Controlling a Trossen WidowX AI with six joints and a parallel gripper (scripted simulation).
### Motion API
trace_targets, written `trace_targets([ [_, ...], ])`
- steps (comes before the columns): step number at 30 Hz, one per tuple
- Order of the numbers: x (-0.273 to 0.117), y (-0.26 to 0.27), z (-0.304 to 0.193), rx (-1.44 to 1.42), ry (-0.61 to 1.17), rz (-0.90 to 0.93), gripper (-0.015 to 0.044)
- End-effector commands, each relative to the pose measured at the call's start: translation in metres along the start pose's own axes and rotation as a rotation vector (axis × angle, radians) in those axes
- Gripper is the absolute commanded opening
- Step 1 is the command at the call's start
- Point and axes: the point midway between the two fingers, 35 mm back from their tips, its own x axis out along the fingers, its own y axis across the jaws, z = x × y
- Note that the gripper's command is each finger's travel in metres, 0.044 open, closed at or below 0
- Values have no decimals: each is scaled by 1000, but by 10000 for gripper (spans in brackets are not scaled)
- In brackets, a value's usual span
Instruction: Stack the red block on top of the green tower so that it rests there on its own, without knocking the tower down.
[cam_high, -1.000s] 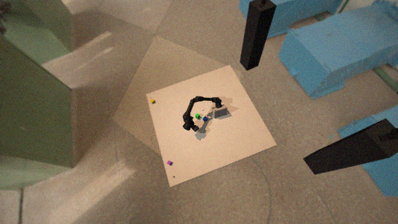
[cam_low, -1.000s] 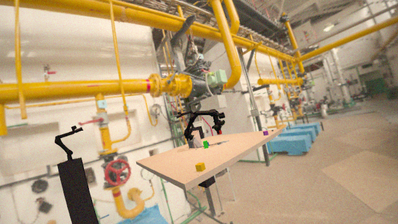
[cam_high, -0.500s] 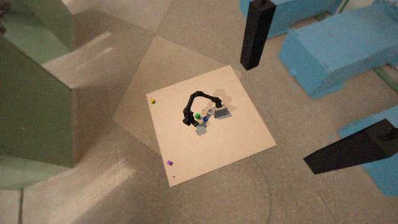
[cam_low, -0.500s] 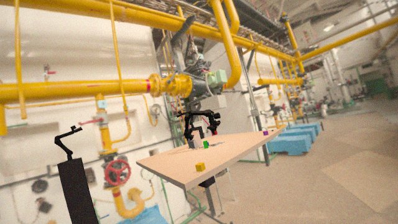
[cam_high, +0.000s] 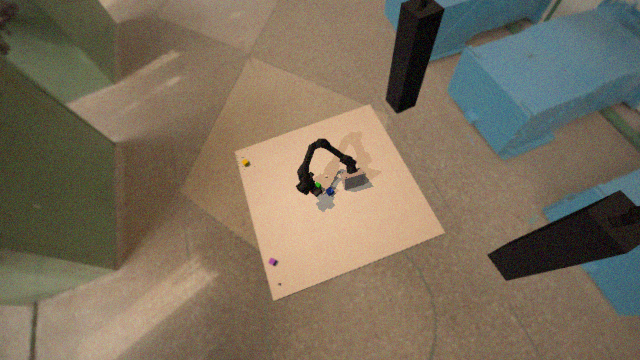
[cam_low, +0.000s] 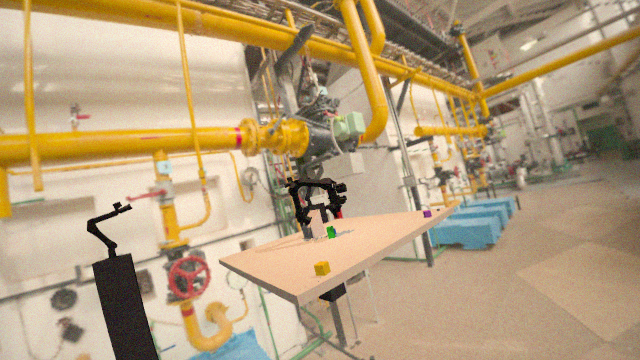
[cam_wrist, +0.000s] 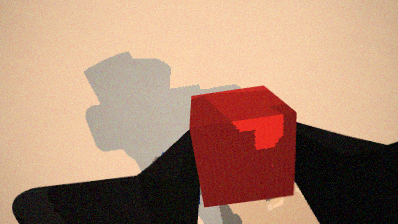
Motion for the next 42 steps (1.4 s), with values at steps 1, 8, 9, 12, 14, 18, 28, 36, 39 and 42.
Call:
trace_targets([
  [1,0,-8,-15,0,-5,-3,0],
  [8,4,-17,-40,0,-4,-3,0],
  [9,4,-19,-44,0,-4,-4,0],
  [12,6,-23,-55,-2,-3,-6,0],
  [14,8,-26,-62,-4,-3,-7,0],
  [18,9,-29,-67,-5,-2,-8,0],
  [28,34,-29,-67,-5,-2,-9,0],
  [36,43,-29,-67,-5,-2,-10,0],
  [39,44,-29,-67,-5,-2,-10,0],
  [42,44,-29,-67,-5,-2,-10,0],
])
